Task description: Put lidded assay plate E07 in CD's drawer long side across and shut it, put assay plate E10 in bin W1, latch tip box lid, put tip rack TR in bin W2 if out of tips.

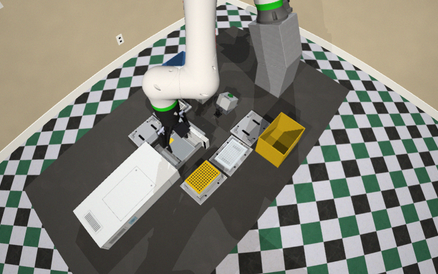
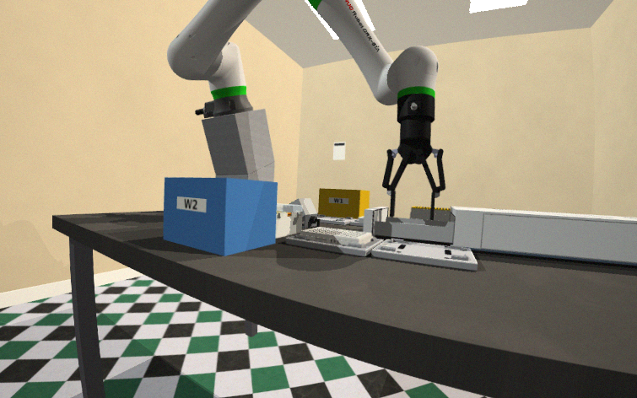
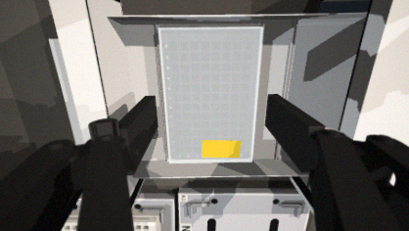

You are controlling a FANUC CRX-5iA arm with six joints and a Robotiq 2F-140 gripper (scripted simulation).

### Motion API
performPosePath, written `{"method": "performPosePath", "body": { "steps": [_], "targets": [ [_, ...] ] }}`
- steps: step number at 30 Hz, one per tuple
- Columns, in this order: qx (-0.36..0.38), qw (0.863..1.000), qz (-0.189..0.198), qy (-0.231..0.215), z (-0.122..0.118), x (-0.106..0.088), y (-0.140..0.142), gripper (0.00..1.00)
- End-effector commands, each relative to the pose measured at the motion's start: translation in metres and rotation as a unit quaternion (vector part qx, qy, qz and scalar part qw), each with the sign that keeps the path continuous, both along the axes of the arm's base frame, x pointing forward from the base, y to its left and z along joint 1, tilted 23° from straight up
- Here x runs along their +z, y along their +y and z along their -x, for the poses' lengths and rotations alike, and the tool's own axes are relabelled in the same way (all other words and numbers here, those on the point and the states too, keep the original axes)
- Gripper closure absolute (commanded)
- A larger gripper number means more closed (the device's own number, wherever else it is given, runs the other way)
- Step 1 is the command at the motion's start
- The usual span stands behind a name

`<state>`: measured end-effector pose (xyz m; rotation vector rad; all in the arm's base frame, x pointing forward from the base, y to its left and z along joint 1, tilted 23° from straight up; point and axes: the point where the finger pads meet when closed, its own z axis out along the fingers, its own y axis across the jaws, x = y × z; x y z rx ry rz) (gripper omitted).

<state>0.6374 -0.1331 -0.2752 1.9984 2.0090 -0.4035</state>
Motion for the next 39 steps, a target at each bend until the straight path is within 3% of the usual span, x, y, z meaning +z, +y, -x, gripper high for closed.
{"method": "performPosePath", "body": {
  "steps": [1,39],
  "targets": [
    [0.0,1.0,0.0,-0.001,-0.001,0.005,0.002,0.35],
    [0.0,1.0,0.0,-0.001,-0.001,0.047,0.02,0.35]
  ]
}}
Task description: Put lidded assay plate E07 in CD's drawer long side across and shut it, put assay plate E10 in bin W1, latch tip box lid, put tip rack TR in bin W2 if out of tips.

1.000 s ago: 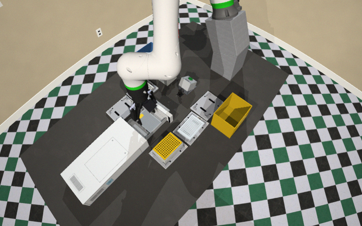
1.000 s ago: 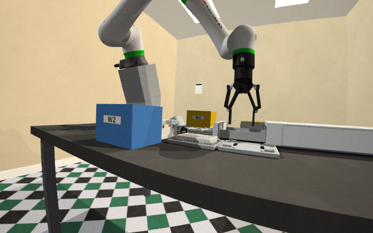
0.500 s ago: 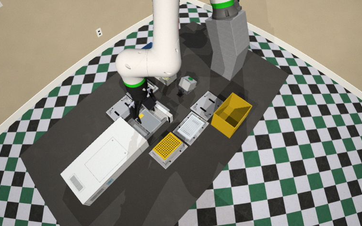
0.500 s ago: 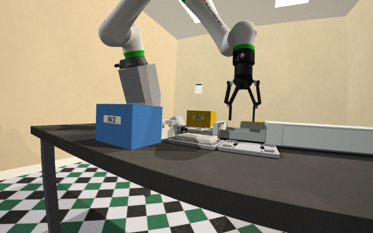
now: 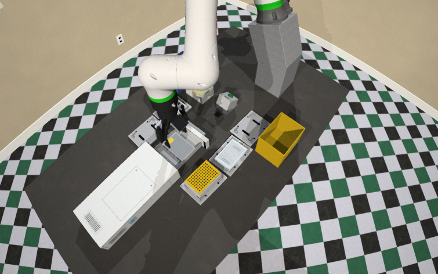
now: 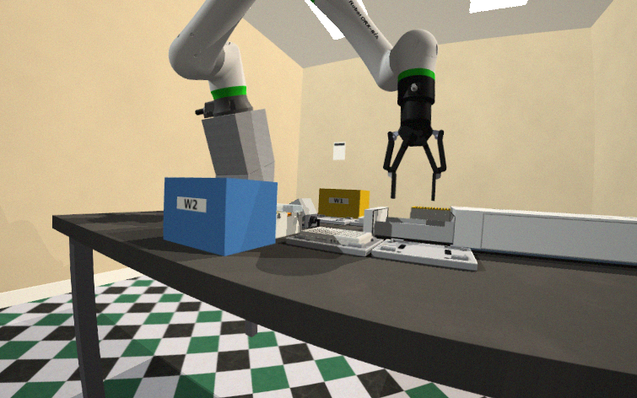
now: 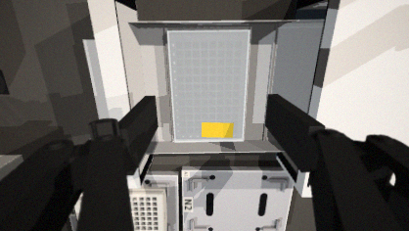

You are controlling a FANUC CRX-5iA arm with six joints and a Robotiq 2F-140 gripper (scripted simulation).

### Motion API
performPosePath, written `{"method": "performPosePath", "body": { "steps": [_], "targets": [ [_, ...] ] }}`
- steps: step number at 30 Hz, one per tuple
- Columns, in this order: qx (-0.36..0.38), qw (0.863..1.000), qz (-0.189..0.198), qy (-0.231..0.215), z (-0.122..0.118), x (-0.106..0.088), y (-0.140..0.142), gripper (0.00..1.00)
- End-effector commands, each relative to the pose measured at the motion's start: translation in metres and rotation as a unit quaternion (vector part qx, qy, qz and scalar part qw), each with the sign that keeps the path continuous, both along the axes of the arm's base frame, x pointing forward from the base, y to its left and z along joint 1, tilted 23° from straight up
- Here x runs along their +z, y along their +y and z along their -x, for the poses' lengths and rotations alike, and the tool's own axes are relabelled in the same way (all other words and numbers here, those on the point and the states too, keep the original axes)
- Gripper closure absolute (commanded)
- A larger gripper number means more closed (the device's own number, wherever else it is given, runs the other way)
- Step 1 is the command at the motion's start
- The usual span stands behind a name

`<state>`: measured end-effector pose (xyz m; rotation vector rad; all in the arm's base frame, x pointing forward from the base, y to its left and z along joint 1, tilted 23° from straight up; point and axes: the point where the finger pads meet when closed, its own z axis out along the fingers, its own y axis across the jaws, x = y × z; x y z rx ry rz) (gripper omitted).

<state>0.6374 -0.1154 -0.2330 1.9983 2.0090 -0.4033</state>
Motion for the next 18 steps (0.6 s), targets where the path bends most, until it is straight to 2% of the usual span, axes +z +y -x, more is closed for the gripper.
{"method": "performPosePath", "body": {
  "steps": [1,18],
  "targets": [
    [0.0,1.0,0.0,-0.001,-0.001,0.006,0.003,0.35],
    [0.0,1.0,0.0,-0.001,-0.001,0.024,0.01,0.35]
  ]
}}
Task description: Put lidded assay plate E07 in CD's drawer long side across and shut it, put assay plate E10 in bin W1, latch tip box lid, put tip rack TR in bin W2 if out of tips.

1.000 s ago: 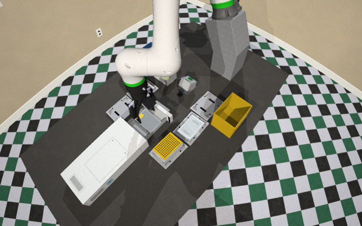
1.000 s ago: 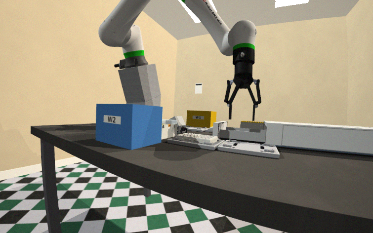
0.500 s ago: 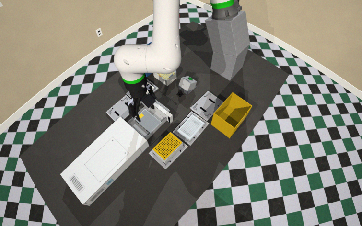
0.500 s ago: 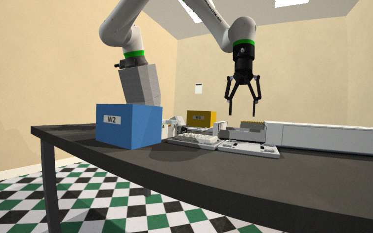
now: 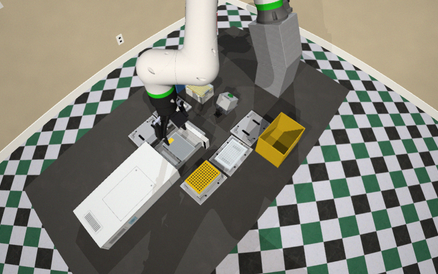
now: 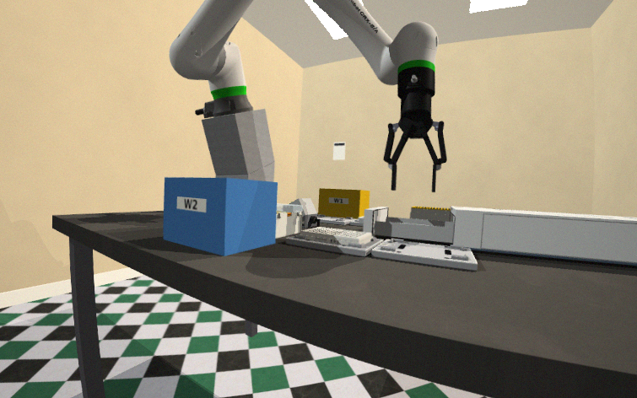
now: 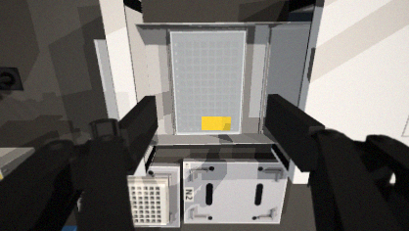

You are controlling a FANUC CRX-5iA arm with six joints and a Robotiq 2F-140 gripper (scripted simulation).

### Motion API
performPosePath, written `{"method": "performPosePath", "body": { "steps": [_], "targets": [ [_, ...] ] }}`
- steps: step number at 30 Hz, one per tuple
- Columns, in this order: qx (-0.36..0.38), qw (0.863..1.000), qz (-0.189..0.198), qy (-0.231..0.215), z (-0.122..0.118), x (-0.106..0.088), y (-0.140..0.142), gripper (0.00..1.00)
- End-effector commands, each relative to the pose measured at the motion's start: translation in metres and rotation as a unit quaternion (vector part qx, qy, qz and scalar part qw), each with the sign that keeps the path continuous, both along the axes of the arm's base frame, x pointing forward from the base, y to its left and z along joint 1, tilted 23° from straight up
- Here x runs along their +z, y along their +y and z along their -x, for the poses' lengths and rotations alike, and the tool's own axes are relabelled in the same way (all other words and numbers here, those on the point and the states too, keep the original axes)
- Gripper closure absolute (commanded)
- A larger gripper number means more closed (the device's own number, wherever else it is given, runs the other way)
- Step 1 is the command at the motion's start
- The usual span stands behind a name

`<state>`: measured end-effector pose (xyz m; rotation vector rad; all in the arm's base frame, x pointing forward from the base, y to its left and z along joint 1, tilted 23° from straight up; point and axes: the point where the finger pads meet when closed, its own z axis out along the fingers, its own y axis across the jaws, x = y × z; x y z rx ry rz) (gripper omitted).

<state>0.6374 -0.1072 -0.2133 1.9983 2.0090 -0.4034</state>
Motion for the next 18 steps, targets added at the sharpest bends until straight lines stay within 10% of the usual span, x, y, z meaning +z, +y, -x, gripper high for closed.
{"method": "performPosePath", "body": {
  "steps": [1,18],
  "targets": [
    [0.0,1.0,0.0,-0.001,-0.001,0.006,0.003,0.35],
    [0.0,1.0,0.0,-0.001,-0.001,0.024,0.01,0.35]
  ]
}}
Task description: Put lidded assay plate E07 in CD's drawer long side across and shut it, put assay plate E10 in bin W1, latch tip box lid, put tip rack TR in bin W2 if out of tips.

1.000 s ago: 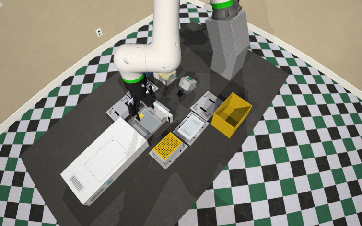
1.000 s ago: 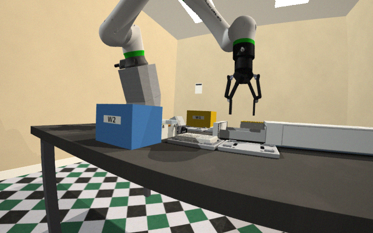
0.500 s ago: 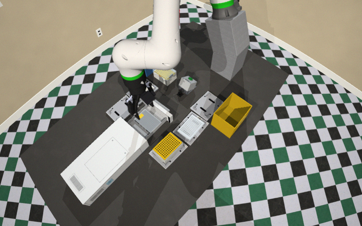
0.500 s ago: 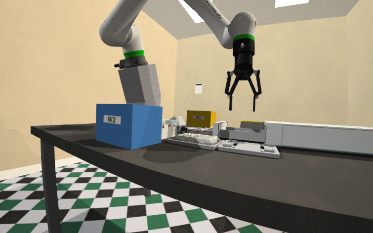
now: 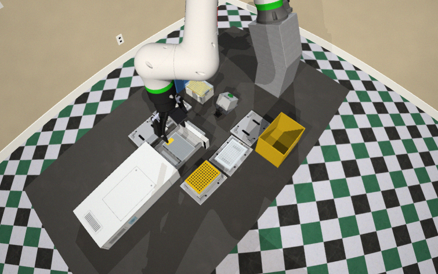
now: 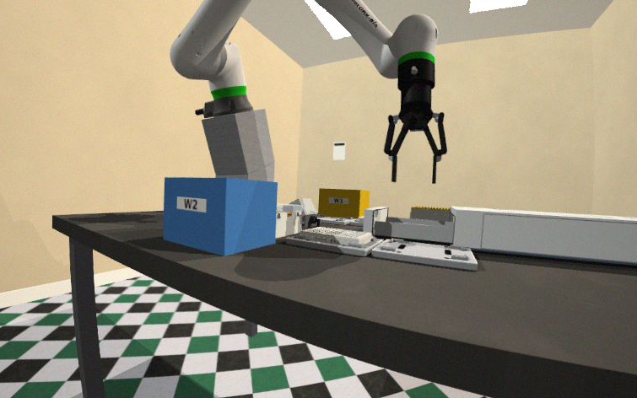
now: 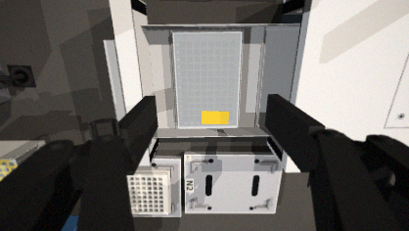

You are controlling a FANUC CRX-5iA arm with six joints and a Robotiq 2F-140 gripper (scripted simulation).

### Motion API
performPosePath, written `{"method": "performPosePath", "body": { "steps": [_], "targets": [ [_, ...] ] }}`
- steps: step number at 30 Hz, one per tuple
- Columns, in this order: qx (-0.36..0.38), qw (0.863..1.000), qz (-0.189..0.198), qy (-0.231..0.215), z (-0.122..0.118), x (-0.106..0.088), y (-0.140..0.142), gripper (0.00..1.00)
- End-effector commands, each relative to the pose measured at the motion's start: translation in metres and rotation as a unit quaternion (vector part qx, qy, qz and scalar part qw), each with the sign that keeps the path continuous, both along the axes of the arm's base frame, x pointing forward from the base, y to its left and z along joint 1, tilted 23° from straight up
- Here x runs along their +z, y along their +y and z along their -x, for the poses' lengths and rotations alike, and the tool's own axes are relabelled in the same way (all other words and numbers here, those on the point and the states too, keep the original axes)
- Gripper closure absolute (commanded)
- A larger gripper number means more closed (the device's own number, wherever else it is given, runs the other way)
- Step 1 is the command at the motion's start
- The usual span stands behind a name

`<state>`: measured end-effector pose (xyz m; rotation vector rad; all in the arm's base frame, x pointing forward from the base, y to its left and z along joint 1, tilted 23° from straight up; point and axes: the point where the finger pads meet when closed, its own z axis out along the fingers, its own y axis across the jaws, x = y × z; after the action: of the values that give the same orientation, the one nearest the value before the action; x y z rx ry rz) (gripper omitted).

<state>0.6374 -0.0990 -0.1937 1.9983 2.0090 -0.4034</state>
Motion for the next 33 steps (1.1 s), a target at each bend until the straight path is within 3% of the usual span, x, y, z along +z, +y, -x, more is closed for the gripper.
{"method": "performPosePath", "body": {
  "steps": [1,8,20,21,33],
  "targets": [
    [0.0,1.0,0.0,-0.001,-0.001,0.006,0.002,0.35],
    [0.0,1.0,0.0,-0.001,-0.001,0.006,0.002,0.35],
    [0.0,1.0,0.0,-0.001,0.046,-0.005,-0.002,0.41],
    [0.0,1.0,0.0,-0.001,0.05,-0.006,-0.003,0.9],
    [0.0,1.0,0.0,-0.001,0.089,-0.015,-0.007,0.9]
  ]
}}
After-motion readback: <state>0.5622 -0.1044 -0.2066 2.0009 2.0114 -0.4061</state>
